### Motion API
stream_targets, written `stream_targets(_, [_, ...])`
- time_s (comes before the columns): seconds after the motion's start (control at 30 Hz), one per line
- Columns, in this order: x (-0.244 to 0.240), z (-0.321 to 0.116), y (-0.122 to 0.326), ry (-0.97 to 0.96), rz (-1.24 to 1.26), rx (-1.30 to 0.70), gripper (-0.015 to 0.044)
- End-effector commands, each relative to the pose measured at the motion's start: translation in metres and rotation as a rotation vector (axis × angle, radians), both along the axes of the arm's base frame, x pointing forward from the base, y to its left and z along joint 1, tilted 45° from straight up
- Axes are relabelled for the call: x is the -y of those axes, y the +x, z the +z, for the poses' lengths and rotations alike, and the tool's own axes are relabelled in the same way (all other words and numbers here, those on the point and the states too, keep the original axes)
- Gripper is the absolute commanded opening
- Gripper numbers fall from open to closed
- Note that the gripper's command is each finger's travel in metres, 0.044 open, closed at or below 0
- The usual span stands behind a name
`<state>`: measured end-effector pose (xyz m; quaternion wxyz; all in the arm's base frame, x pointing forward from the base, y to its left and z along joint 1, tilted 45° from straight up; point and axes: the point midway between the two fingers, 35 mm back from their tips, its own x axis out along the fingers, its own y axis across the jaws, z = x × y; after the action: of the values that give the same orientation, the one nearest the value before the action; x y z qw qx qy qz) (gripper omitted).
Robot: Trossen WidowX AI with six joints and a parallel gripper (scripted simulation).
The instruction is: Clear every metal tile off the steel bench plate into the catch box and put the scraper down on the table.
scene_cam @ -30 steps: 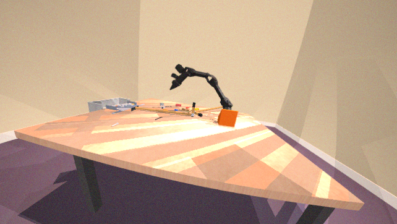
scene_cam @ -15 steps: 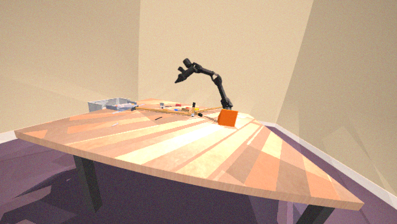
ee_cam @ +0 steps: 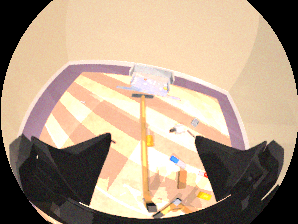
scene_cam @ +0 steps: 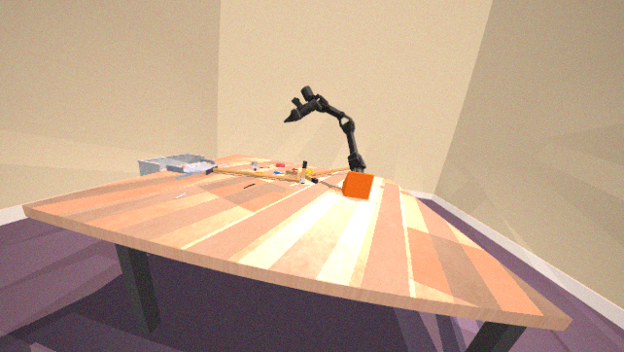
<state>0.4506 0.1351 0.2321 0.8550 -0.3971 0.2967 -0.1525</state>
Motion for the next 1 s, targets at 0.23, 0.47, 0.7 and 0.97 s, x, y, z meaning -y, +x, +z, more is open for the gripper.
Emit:
stream_targets(0.23, [-0.018,0.018,-0.039,-0.009,0.064,0.061,0.044])
stream_targets(0.47, [-0.026,0.028,-0.063,-0.006,0.102,0.101,0.044])
stream_targets(0.7, [-0.031,0.036,-0.087,0.0,0.139,0.14,0.044])
stream_targets(0.97, [-0.035,0.043,-0.114,0.011,0.181,0.183,0.044])
